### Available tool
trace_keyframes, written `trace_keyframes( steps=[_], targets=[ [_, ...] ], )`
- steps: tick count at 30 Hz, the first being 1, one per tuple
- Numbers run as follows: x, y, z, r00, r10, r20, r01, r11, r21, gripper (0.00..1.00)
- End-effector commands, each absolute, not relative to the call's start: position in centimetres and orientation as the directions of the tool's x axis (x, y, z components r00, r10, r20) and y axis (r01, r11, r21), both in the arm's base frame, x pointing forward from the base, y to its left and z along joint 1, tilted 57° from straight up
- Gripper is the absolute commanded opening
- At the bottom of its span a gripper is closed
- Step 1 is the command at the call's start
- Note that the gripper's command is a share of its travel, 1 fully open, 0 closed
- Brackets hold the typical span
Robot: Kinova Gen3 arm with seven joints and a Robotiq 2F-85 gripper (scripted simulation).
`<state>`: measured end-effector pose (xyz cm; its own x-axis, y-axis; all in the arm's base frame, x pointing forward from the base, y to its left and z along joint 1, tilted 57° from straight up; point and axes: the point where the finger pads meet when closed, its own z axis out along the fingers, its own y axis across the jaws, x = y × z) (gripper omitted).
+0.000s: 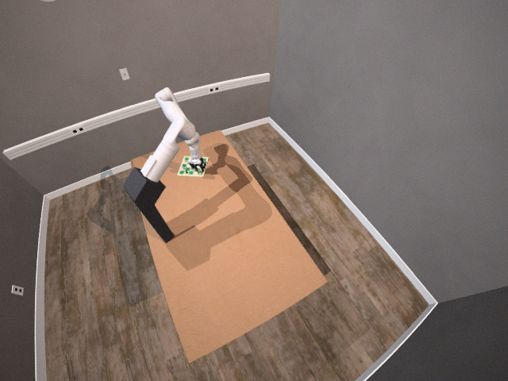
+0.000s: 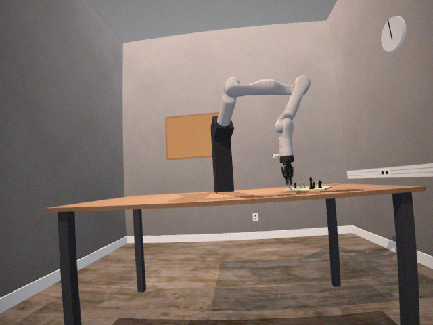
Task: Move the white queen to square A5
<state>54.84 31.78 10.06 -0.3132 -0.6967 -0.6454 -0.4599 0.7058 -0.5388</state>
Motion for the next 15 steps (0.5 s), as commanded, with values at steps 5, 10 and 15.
trace_keyframes(
  steps=[5, 10, 15],
  targets=[
    [52.8, 31.7, 11.2, -0.312, -0.692, -0.65, -0.461, 0.709, -0.533, 0.41],
    [50.5, 31.3, 12.7, -0.313, -0.693, -0.65, -0.462, 0.709, -0.533, 0.41],
    [49.2, 31.1, 13.5, -0.313, -0.693, -0.65, -0.462, 0.709, -0.533, 0.41]
  ],
)
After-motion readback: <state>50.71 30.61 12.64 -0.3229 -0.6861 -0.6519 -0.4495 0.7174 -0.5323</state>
